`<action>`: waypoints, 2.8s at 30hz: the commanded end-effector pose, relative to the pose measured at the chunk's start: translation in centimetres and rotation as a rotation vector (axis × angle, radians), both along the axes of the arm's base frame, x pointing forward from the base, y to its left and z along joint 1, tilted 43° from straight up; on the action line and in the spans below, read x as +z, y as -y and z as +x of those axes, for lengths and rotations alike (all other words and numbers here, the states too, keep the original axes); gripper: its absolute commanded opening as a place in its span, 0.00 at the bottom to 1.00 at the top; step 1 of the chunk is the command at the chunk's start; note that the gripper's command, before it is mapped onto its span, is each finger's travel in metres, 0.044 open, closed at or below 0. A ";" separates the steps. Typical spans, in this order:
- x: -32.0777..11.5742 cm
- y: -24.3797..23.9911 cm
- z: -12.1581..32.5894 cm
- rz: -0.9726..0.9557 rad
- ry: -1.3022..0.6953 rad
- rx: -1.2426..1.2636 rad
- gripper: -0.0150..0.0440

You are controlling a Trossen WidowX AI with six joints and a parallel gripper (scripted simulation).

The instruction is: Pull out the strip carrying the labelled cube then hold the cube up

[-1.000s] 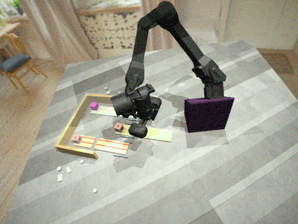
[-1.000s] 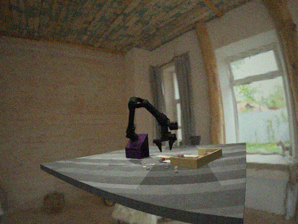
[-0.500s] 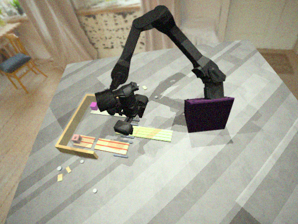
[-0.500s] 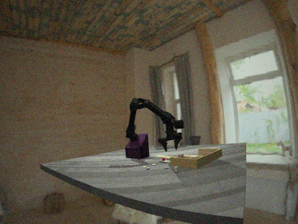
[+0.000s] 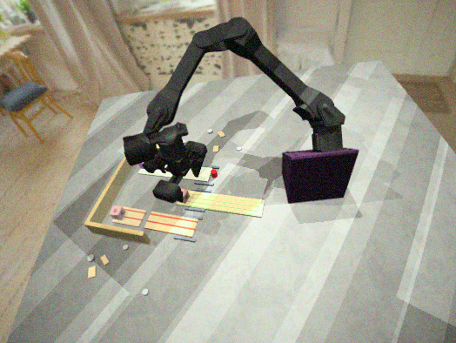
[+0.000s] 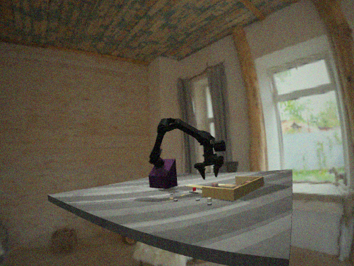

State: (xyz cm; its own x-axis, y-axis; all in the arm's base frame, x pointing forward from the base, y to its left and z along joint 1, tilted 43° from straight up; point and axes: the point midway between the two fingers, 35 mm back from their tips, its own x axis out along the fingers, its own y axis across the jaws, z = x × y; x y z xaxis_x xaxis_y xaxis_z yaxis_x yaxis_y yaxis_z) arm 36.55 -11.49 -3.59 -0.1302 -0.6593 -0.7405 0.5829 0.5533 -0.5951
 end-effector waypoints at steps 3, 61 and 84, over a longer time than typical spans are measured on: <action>0.7 0.8 2.0 -0.005 -0.001 0.003 1.00; -2.4 4.0 1.6 -0.003 0.003 0.000 0.25; -0.1 0.0 -4.8 -0.004 -0.005 0.003 0.25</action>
State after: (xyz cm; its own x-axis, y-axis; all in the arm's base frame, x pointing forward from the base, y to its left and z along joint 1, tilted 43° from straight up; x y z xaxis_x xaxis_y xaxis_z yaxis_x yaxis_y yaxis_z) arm 32.48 -11.97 -3.82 -0.1384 -0.6654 -0.7335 0.5745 0.5493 -0.6068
